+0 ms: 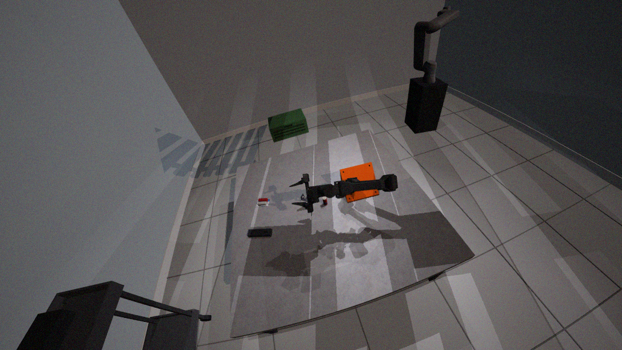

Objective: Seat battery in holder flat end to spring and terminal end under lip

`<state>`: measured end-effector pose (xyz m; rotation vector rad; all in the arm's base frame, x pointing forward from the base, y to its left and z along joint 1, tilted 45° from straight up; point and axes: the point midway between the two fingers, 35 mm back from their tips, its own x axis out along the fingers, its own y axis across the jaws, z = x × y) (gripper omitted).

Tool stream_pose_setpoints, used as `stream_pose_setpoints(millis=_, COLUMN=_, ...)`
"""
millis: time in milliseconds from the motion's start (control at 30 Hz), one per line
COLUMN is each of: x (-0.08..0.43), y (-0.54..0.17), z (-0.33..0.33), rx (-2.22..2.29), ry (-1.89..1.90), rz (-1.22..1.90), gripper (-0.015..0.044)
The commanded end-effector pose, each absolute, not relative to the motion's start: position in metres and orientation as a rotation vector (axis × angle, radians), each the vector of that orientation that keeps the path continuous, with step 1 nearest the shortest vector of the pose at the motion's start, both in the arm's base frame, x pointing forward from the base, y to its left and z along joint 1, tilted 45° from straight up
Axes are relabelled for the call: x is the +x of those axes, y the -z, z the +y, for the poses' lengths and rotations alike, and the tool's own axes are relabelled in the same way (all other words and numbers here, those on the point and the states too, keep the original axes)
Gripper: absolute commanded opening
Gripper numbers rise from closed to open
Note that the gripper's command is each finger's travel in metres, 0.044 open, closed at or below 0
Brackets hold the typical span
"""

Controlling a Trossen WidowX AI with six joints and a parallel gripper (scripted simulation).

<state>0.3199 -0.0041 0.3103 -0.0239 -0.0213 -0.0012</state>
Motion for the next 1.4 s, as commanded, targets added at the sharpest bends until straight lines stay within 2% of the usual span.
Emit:
stream_pose_setpoints(millis=0, x=0.322, y=-0.307, z=-0.005, rx=-0.037, ry=0.000, rz=-0.003, gripper=0.0374)
stream_pose_setpoints(millis=200, x=0.340, y=-0.193, z=-0.022, rx=-0.354, ry=-0.161, rz=0.516, gripper=0.0216)
stream_pose_setpoints(millis=467, x=0.292, y=-0.085, z=-0.031, rx=-0.448, ry=-0.648, rz=1.003, gripper=0.0006)
stream_pose_setpoints(millis=600, x=0.253, y=-0.061, z=-0.025, rx=-0.328, ry=-0.977, rz=1.103, gripper=0.0000)
stream_pose_setpoints(millis=733, x=0.227, y=-0.061, z=-0.017, rx=-0.142, ry=-1.227, rz=1.071, gripper=0.0000)
stream_pose_setpoints(millis=1367, x=0.227, y=-0.052, z=-0.009, rx=-0.133, ry=-1.235, rz=1.068, gripper=0.0000)
